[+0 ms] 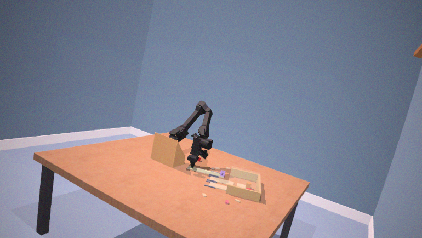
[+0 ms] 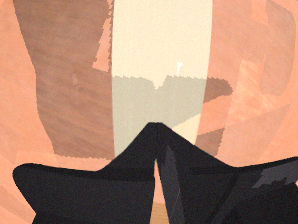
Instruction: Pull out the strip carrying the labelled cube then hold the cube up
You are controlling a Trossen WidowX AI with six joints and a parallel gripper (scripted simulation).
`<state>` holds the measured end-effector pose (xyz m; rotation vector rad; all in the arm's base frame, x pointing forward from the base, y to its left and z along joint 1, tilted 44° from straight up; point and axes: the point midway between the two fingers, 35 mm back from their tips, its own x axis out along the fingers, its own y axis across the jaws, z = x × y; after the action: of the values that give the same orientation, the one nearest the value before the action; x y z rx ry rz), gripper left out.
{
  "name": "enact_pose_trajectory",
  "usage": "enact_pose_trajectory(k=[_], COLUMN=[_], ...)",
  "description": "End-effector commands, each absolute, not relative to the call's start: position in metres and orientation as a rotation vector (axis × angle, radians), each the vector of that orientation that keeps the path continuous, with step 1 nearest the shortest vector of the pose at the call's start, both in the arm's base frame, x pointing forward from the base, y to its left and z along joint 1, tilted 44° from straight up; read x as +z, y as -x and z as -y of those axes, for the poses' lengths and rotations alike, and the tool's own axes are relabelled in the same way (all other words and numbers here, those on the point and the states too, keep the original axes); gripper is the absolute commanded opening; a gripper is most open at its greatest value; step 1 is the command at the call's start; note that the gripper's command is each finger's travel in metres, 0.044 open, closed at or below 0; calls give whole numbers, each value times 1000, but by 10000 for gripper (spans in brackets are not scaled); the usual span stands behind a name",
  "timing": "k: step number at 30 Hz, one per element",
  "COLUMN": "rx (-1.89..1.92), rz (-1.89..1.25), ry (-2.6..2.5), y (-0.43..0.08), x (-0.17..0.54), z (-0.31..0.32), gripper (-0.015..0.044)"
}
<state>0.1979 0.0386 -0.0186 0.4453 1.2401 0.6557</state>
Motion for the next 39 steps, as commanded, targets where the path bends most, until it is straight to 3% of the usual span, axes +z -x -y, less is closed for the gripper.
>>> enact_pose_trajectory(k=[1, 26, 36, 39], rx=[659, 659, 658, 672], rz=[-1262, -1262, -1263, -1253], ry=[-446, -446, -444, -425], y=[-190, -190, -192, -208], x=[-22, -22, 11, 14], z=[-41, -41, -10, -13], gripper=[0, 0, 0, 79])
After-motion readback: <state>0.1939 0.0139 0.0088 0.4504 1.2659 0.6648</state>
